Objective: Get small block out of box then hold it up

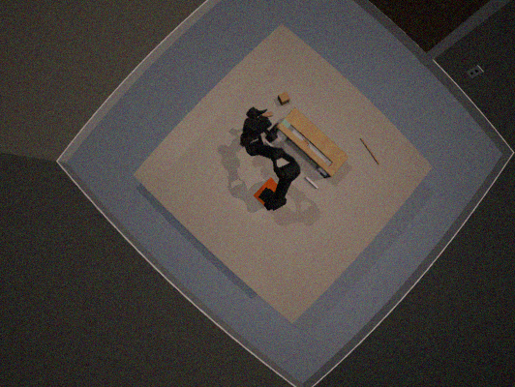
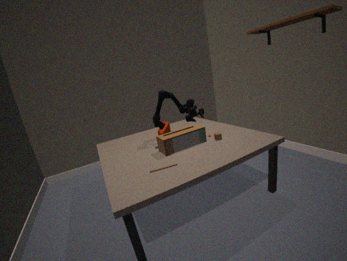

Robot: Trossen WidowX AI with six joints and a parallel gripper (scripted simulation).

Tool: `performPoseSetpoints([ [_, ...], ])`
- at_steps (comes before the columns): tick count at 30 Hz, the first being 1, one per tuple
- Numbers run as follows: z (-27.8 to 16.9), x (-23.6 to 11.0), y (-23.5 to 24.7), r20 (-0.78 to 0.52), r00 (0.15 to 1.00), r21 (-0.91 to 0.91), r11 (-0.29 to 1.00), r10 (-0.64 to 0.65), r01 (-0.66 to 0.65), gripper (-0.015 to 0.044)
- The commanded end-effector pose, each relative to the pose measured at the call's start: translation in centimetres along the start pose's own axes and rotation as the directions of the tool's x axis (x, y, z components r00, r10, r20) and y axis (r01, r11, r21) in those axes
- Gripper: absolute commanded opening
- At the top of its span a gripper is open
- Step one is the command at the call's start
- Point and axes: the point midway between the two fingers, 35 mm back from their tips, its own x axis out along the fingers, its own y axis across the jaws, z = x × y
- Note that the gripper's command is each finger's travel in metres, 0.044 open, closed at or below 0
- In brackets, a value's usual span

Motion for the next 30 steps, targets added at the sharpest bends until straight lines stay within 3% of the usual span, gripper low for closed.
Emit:
performPoseSetpoints([
  [1,0.1,0.1,0.0,-0.003,1.000,0.004,1.000,0.001,0.000,0.0400],
  [8,3.2,3.7,-1.4,-0.198,0.980,0.258,0.966,0.025,0.028,0.0400],
  [15,6.2,6.2,-6.4,-0.466,0.883,0.513,0.830,0.056,0.218,0.0400],
  [30,7.7,5.9,-14.0,-0.715,0.695,0.596,0.587,0.079,0.547,0.0400],
])
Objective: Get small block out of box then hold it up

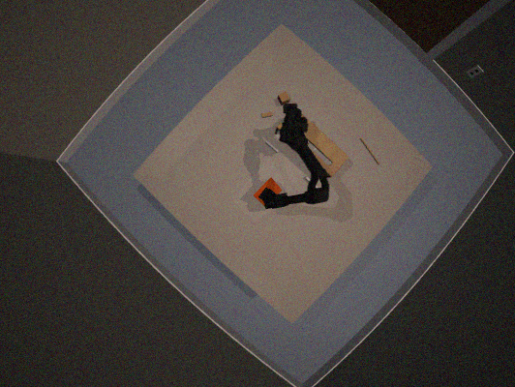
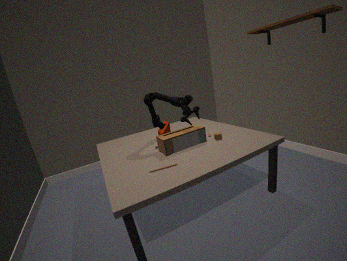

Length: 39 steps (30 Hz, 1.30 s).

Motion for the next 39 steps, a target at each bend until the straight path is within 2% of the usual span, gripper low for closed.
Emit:
performPoseSetpoints([
  [1,4.6,-1.5,-4.8,-0.225,0.965,0.306,0.930,-0.137,0.203,0.0400],
  [8,7.0,-2.7,-8.7,-0.356,0.908,0.456,0.807,-0.222,0.376,0.0400],
  [16,9.2,-5.4,-13.9,-0.522,0.796,0.575,0.564,-0.305,0.593,0.0400],
  [39,8.9,-4.5,-14.7,-0.529,0.791,0.578,0.552,-0.307,0.601,0.0400],
])
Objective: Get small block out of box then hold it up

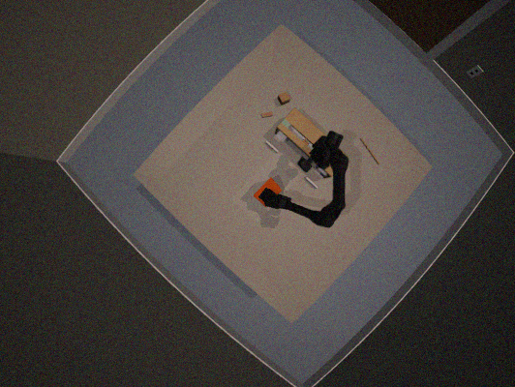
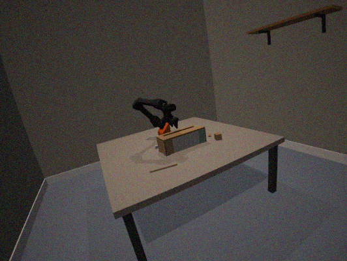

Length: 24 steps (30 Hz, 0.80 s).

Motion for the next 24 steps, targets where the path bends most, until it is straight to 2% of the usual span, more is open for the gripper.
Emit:
performPoseSetpoints([
  [1,0.2,0.8,0.0,-0.003,1.000,-0.002,1.000,-0.005,0.005,0.0400],
  [24,1.4,4.4,0.0,-0.002,1.000,-0.002,1.000,-0.005,0.005,0.0400],
])
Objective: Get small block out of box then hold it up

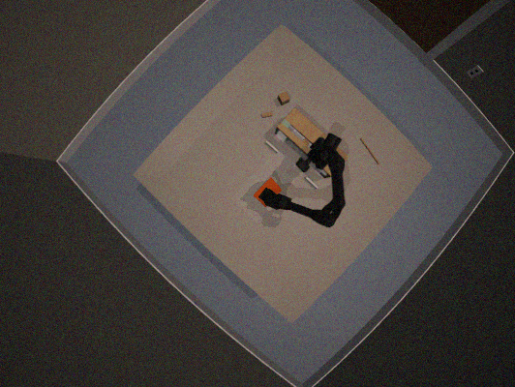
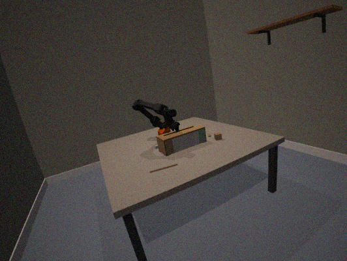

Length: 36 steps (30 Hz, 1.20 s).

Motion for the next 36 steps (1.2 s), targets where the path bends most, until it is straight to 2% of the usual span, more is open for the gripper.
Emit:
performPoseSetpoints([
  [1,0.4,0.8,-0.1,0.006,1.000,-0.004,1.000,-0.001,0.001,0.0400],
  [16,1.2,3.0,-0.3,0.008,1.000,-0.004,1.000,-0.001,0.001,0.0400],
  [36,-2.9,3.9,-0.2,0.001,1.000,0.000,1.000,-0.001,0.001,0.0400],
])
